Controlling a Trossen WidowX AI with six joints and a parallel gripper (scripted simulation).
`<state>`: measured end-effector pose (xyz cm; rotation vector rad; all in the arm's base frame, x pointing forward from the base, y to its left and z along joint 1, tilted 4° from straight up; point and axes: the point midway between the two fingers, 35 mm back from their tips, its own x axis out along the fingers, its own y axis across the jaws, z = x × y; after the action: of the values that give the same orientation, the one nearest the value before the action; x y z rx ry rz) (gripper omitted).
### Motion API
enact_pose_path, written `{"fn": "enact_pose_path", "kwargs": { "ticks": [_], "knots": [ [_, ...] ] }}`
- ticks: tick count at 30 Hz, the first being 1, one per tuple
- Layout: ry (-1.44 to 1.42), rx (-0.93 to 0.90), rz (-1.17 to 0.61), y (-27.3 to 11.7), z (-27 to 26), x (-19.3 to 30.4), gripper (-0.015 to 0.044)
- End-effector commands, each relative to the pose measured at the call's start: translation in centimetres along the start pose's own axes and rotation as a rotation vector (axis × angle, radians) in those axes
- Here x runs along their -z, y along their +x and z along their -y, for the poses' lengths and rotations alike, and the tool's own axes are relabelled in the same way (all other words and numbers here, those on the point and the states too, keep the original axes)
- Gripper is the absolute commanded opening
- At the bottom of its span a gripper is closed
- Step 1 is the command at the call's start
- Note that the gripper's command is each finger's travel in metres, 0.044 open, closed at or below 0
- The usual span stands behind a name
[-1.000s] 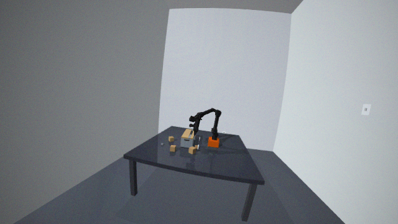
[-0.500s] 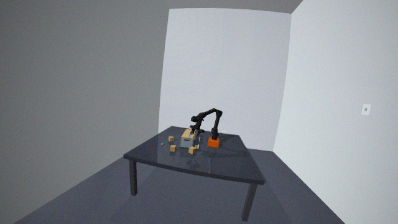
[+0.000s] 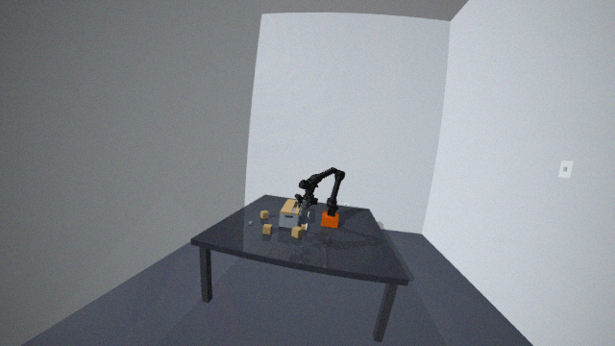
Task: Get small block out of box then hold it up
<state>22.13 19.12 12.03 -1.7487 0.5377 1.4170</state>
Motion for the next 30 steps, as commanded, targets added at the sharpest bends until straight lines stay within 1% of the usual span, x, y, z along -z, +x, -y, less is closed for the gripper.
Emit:
{"fn": "enact_pose_path", "kwargs": {
  "ticks": [1, 4, 20, 22, 26, 27, 30],
  "knots": [
    [-0.947, 0.014, -0.113, -0.4, -1.1, -1.1, 0.0285],
    [-1.038, 0.012, -0.123, -0.5, -1.1, -1.2, 0.0285],
    [-1.038, 0.012, -0.123, -0.2, -1.1, -1.2, 0.0285],
    [-1.038, 0.012, -0.123, 1.9, -1.3, -1.5, 0.0285],
    [-1.038, 0.012, -0.123, 7.7, -3.1, -1.9, 0.0285],
    [-1.038, 0.012, -0.123, 8.4, -3.4, -1.9, 0.0285],
    [-1.038, 0.012, -0.123, 8.6, -3.5, -1.9, 0.0285]
  ]
}}
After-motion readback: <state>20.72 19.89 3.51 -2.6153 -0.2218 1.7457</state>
